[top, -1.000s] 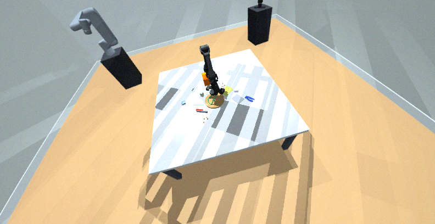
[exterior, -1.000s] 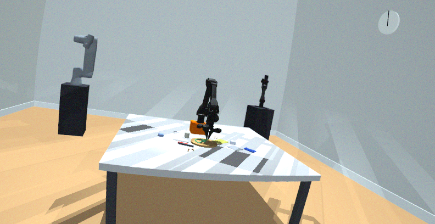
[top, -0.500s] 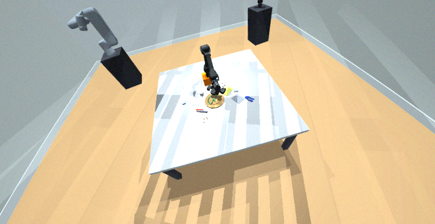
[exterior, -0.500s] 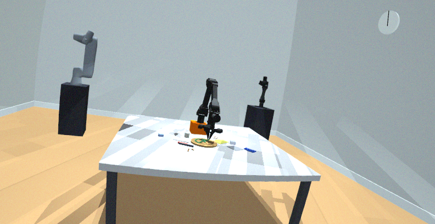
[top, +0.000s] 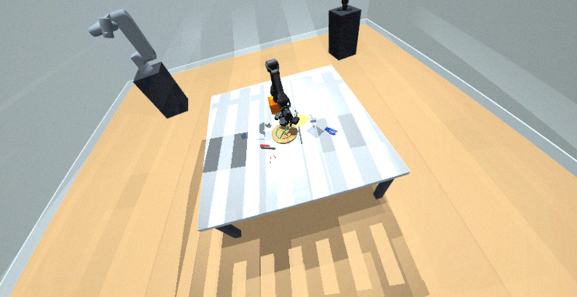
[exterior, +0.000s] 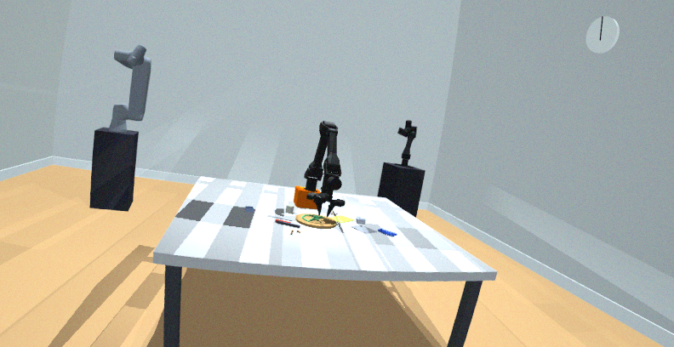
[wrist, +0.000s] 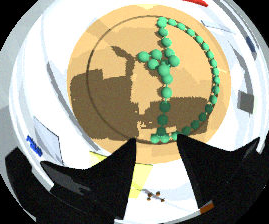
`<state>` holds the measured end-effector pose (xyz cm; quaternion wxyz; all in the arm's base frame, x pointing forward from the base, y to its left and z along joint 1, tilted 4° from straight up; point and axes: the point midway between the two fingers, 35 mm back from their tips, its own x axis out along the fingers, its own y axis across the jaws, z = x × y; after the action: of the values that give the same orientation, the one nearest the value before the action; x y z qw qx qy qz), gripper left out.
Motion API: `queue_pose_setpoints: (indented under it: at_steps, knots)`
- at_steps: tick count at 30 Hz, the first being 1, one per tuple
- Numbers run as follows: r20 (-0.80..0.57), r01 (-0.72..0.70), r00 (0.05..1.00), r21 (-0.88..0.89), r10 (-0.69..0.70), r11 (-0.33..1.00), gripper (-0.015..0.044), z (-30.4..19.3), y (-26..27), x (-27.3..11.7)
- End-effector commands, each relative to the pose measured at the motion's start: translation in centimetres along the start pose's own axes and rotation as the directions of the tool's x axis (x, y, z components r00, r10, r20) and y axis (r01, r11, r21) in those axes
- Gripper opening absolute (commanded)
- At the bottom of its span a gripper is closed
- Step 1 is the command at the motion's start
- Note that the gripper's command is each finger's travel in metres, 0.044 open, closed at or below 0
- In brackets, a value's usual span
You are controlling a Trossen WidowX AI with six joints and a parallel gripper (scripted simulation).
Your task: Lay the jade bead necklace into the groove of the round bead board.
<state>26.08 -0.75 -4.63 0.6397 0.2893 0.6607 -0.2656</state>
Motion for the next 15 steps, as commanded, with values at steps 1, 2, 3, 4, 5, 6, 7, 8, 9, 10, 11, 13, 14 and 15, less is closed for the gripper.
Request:
queue_pose_setpoints:
  at_steps: [1, 2, 3, 4, 5, 6, 7, 8, 9, 10, 11, 13, 14, 15]
  knots:
    - [0.0, 0.0, 1.0, 0.0, 0.0, 1.0, 0.0289, 0.01, 0.0, 0.0]
    - [0.0, 0.0, 1.0, 0.0, 0.0, 1.0, 0.0315, 0.01, 0.0, 0.0]
    - [-0.001, 0.0, 1.0, 0.0, 0.0, 1.0, 0.0341, -0.01, -0.01, -0.03]
    - [-0.003, 0.002, 1.0, 0.002, -0.002, 1.0, 0.0368, -0.07, -0.05, -0.11]
    - [-0.007, 0.004, 1.0, 0.003, -0.004, 1.0, 0.0394, -0.15, -0.12, -0.23]
    - [-0.01, 0.005, 1.0, 0.005, -0.005, 1.0, 0.042, -0.21, -0.16, -0.31]
    - [-0.005, 0.004, 1.0, 0.001, -0.004, 1.0, 0.044, -0.1, -0.11, -0.09]
    - [-0.007, 0.005, 1.0, 0.003, -0.005, 1.0, 0.044, -0.1, -0.11, -0.2]
    - [-0.01, 0.005, 1.0, 0.004, -0.005, 1.0, 0.044, -0.1, -0.11, -0.3]
    - [-0.01, 0.006, 1.0, 0.005, -0.005, 1.0, 0.044, -0.1, -0.11, -0.33]
    - [-0.01, 0.006, 1.0, 0.005, -0.005, 1.0, 0.044, -0.1, -0.11, -0.33]
    - [-0.01, 0.006, 1.0, 0.005, -0.005, 1.0, 0.044, -0.1, -0.11, -0.33]
    - [-0.01, 0.006, 1.0, 0.005, -0.005, 1.0, 0.044, -0.1, -0.11, -0.33]
    - [-0.01, 0.006, 1.0, 0.005, -0.005, 1.0, 0.044, -0.1, -0.11, -0.33]
